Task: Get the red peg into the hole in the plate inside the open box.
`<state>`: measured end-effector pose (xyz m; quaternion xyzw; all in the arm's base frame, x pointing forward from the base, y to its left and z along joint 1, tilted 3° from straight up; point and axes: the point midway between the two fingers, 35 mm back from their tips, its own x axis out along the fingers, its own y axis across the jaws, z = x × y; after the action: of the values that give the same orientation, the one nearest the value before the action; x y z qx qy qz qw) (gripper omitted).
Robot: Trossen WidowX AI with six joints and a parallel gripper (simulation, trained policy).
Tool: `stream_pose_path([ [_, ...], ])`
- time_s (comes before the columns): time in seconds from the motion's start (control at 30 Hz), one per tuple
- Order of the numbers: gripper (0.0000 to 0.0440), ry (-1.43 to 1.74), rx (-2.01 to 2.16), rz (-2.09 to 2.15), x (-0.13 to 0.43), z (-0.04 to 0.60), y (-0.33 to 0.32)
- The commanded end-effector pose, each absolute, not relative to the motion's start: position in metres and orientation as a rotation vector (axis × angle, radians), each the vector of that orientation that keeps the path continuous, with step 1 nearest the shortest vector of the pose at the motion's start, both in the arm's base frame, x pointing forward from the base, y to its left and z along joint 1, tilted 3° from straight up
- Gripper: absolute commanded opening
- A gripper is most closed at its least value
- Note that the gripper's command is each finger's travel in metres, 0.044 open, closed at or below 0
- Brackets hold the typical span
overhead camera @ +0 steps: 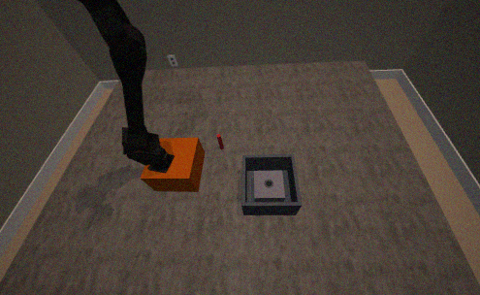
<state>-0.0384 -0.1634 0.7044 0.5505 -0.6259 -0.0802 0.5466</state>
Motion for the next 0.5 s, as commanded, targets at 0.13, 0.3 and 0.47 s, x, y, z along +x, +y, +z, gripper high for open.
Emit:
stream_pose_path([
  [0.13,0.044,-1.5,1.364,-0.158,-0.045,0.692,-0.176],
  [0.3,0.044,-1.537,1.473,-0.108,-0.049,0.67,-0.199],
  [0.47,0.044,-1.575,1.59,-0.097,-0.047,0.64,-0.227],
])
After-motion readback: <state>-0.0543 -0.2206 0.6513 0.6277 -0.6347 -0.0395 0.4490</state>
